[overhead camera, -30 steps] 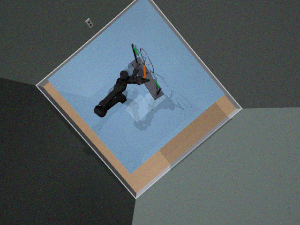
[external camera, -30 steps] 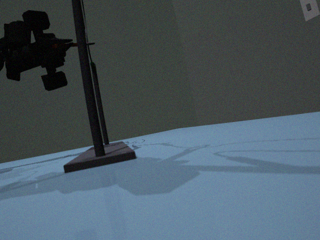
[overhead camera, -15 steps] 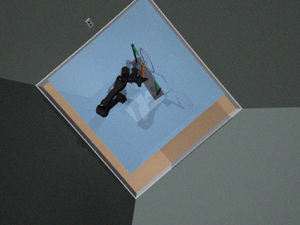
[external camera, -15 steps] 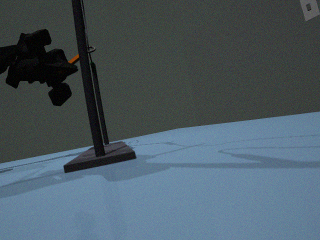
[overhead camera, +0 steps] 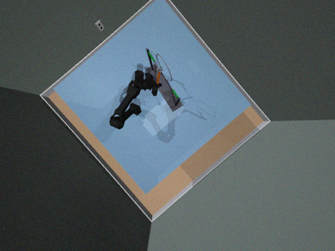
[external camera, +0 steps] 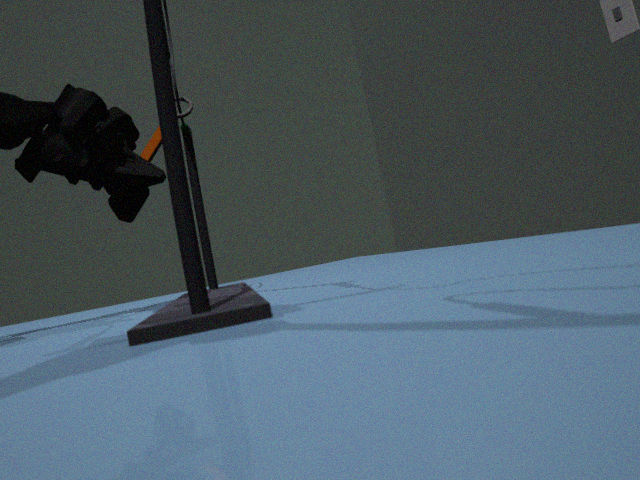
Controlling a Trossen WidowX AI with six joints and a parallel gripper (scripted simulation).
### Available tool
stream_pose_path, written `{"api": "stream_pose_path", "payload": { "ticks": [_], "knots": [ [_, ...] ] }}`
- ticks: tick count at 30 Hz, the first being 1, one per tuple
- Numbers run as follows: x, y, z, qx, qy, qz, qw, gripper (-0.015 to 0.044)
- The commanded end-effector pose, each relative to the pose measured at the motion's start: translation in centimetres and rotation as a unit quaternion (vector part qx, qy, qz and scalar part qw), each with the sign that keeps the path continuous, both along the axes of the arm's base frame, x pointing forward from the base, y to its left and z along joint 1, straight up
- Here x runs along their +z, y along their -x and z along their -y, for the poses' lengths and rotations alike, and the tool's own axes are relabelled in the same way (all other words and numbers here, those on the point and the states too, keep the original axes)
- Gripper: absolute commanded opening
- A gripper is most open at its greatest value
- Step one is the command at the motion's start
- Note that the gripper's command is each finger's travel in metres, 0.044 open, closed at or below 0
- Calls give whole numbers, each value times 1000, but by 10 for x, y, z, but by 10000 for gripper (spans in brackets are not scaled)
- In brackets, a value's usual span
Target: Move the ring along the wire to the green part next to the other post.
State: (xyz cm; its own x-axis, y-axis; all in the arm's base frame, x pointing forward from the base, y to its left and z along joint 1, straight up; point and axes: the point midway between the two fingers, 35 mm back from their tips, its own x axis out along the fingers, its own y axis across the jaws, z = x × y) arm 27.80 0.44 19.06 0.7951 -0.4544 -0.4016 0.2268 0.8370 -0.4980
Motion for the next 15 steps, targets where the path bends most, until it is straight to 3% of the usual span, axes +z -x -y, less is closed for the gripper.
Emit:
{"api": "stream_pose_path", "payload": {
  "ticks": [1,15],
  "knots": [
    [-7,-3,-16,0,-54,5,999,-150],
    [-16,-8,-56,3,-179,21,984,-150]
  ]
}}
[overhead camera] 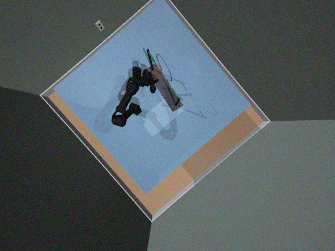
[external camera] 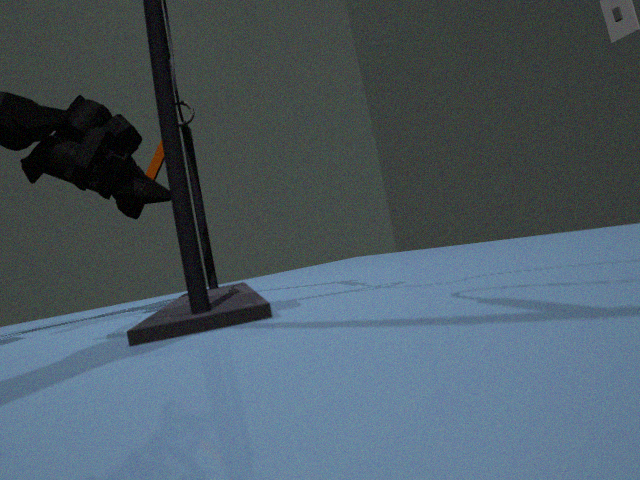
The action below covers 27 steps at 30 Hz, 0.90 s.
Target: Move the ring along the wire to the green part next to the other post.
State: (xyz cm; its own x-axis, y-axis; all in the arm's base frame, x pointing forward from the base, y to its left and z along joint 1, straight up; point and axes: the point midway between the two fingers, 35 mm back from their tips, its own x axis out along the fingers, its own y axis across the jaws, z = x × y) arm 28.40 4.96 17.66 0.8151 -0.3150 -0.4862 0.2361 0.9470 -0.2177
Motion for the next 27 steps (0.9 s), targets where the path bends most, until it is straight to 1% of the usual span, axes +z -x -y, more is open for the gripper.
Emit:
{"api": "stream_pose_path", "payload": {
  "ticks": [1,10,27],
  "knots": [
    [-2,-3,-13,1,-34,2,999,-150],
    [-2,-5,-30,1,-71,7,997,-150],
    [-2,-7,-50,2,-86,10,996,-150]
  ]
}}
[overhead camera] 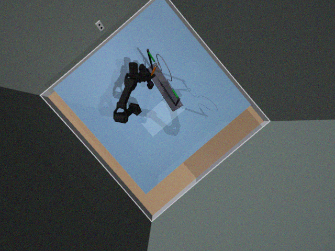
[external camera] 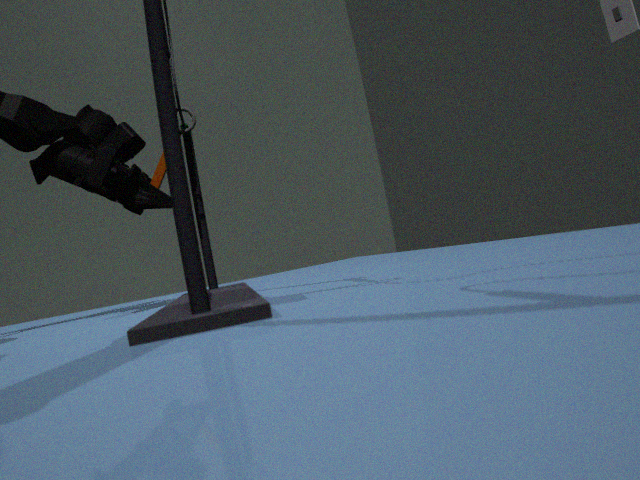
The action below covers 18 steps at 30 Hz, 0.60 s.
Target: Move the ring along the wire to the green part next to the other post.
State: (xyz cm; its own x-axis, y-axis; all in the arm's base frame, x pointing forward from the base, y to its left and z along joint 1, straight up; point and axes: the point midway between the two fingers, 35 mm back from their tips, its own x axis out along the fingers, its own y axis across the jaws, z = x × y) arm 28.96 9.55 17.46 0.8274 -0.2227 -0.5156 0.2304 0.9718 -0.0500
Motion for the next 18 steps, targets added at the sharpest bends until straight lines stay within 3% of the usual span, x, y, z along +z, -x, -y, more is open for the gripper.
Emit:
{"api": "stream_pose_path", "payload": {
  "ticks": [1,18],
  "knots": [
    [0,-2,-6,-3,-1,0,1000,-150],
    [0,-4,-23,-3,-2,2,1000,-150]
  ]
}}
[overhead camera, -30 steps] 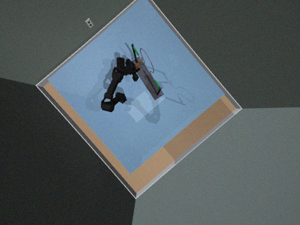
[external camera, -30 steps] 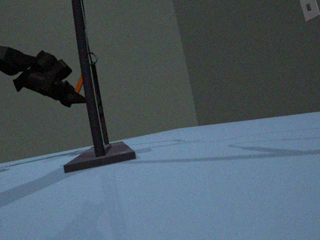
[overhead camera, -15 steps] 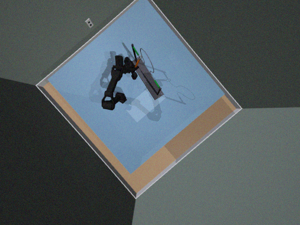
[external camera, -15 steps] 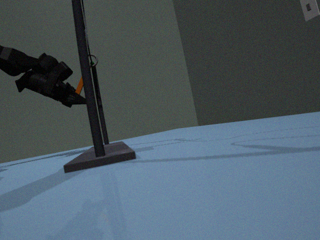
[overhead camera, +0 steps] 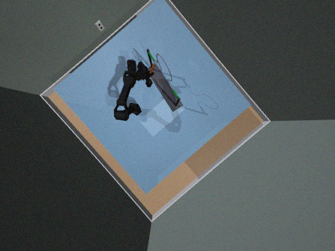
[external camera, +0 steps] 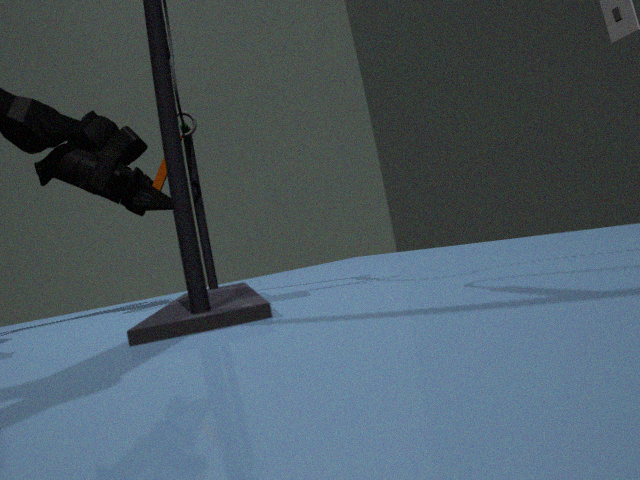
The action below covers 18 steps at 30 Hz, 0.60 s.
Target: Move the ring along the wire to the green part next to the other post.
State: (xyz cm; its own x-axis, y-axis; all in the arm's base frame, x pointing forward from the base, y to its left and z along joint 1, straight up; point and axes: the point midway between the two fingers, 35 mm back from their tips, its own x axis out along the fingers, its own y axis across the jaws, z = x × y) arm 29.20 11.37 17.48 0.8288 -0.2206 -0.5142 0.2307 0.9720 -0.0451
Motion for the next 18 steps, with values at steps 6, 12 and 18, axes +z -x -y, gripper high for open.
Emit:
{"api": "stream_pose_path", "payload": {
  "ticks": [6,12,18],
  "knots": [
    [0,-2,-10,-3,0,1,1000,-150],
    [0,-3,-16,-3,0,1,1000,-150],
    [0,-4,-22,-3,0,2,1000,-150]
  ]
}}
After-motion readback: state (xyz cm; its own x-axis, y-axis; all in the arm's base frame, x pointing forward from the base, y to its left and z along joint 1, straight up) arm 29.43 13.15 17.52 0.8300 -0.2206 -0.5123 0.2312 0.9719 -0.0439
